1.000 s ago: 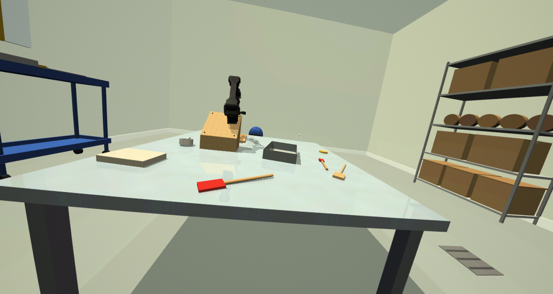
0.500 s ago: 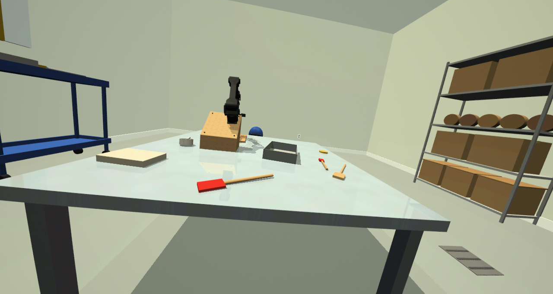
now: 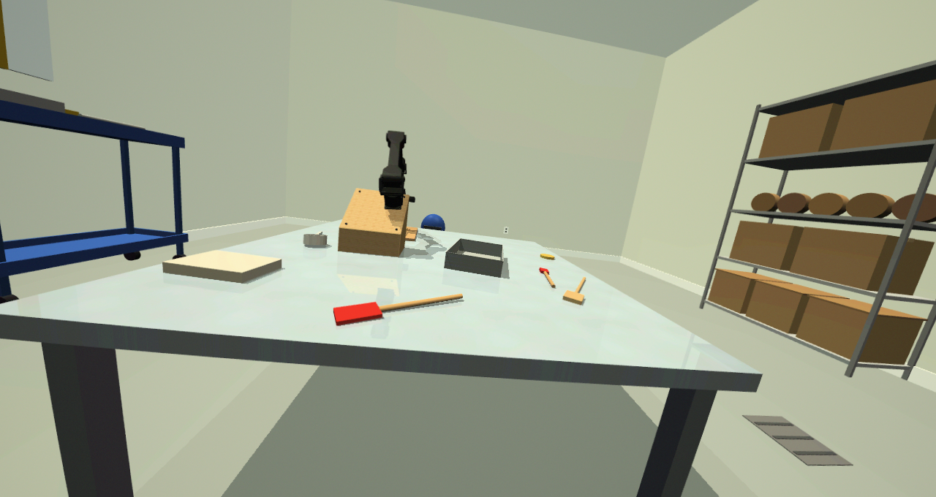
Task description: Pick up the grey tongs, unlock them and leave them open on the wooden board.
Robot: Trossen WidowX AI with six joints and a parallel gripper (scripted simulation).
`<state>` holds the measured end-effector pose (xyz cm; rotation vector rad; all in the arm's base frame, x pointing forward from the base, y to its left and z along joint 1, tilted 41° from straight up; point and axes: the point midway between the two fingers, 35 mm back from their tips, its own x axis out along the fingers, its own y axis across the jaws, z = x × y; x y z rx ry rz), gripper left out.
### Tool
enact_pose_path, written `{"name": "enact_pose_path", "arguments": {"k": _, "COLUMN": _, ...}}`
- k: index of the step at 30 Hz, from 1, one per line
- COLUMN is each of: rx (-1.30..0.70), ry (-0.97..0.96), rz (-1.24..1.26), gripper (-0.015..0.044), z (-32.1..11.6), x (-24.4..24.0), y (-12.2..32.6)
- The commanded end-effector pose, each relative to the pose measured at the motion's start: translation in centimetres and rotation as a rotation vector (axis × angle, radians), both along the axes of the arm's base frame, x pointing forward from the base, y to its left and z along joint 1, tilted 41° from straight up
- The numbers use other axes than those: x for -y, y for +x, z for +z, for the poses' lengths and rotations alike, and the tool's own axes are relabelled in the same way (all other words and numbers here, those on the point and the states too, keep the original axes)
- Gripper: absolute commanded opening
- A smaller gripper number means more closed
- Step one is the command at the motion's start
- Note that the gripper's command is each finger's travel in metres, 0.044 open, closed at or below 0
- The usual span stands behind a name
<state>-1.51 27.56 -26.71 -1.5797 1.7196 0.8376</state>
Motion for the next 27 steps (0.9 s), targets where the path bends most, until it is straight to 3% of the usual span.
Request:
{"name": "enact_pose_path", "arguments": {"k": 1, "rx": 0.001, "ry": 0.0, "rz": -0.006, "gripper": -0.015, "z": -0.5, "x": 0.6, "y": -0.1}}
{"name": "enact_pose_path", "arguments": {"k": 27, "rx": 0.004, "ry": 0.033, "rz": -0.008, "gripper": -0.015, "z": -3.6, "x": 3.5, "y": -0.4}}
